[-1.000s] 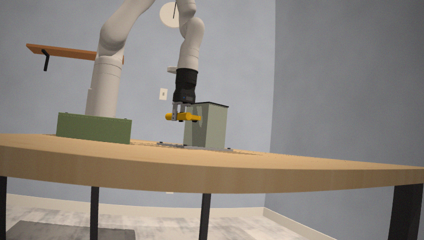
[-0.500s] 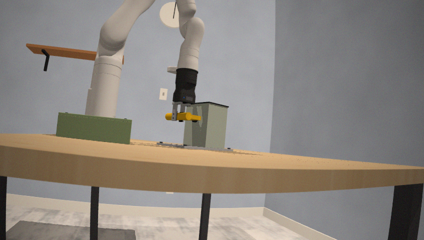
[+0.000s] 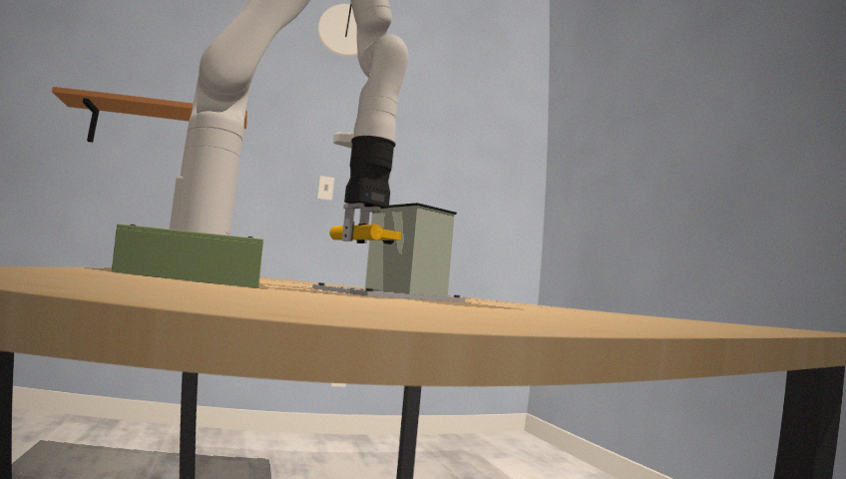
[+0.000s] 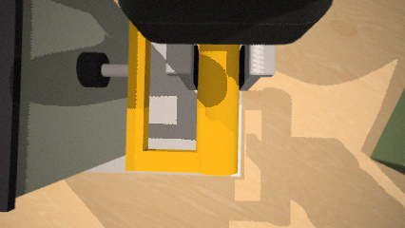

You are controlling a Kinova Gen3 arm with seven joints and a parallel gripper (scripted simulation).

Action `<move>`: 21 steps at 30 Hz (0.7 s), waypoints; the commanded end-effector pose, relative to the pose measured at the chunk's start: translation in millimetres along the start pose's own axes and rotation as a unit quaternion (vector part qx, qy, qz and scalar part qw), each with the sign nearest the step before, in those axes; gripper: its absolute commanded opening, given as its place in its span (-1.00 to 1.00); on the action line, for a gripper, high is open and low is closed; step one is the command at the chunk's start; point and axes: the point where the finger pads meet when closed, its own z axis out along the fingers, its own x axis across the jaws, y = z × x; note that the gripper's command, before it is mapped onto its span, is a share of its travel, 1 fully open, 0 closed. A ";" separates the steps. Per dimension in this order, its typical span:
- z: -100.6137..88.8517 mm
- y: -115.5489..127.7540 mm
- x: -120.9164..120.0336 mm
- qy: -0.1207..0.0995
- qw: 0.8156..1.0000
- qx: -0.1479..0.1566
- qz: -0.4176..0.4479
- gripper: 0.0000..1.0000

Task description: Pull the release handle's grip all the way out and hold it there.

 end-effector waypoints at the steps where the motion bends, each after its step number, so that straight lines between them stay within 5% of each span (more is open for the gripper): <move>1: 1.2 1.0 -2.8 -0.002 1.000 -0.001 0.002 -1.00; 21: 0.0 1.2 -30.5 0.000 1.000 -0.002 0.001 -1.00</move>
